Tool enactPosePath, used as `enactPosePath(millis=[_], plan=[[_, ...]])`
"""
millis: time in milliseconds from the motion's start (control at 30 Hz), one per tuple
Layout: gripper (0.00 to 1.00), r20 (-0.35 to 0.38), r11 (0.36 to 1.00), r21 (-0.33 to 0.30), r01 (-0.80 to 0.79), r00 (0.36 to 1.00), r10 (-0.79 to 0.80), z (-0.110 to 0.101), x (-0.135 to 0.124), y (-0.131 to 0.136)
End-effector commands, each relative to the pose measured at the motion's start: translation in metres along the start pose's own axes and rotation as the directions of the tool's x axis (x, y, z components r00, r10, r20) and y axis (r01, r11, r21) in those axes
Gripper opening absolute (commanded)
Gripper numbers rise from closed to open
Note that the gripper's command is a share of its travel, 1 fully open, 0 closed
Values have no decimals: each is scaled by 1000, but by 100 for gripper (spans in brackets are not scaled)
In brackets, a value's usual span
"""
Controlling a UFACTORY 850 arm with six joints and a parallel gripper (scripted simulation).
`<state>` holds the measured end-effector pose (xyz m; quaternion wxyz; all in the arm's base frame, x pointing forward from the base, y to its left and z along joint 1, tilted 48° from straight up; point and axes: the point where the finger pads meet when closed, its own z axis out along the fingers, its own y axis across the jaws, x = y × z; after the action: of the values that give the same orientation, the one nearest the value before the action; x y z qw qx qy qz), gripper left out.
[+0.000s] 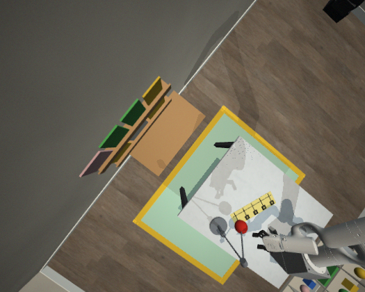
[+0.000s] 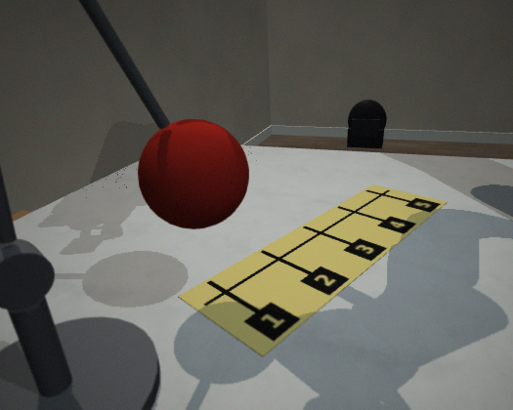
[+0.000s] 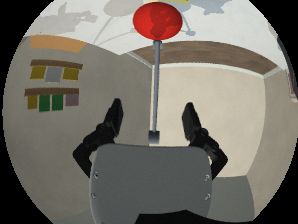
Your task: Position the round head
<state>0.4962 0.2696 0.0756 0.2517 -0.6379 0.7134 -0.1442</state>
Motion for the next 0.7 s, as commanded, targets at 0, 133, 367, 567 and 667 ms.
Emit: enactPosePath(millis=[0, 133, 367, 567, 667], plan=[[100, -2, 1000, -17, 21, 1000, -21, -5, 6, -2], [100, -1, 999, -23, 29, 1000, -29, -8, 11, -1], [100, 0, 998, -34, 43, 999, -43, -13, 20, 1], [100, 0, 999, -33, 42, 999, -42, -2, 19, 1], [100, 0, 999, -33, 42, 999, -42, 6, 19, 1]])
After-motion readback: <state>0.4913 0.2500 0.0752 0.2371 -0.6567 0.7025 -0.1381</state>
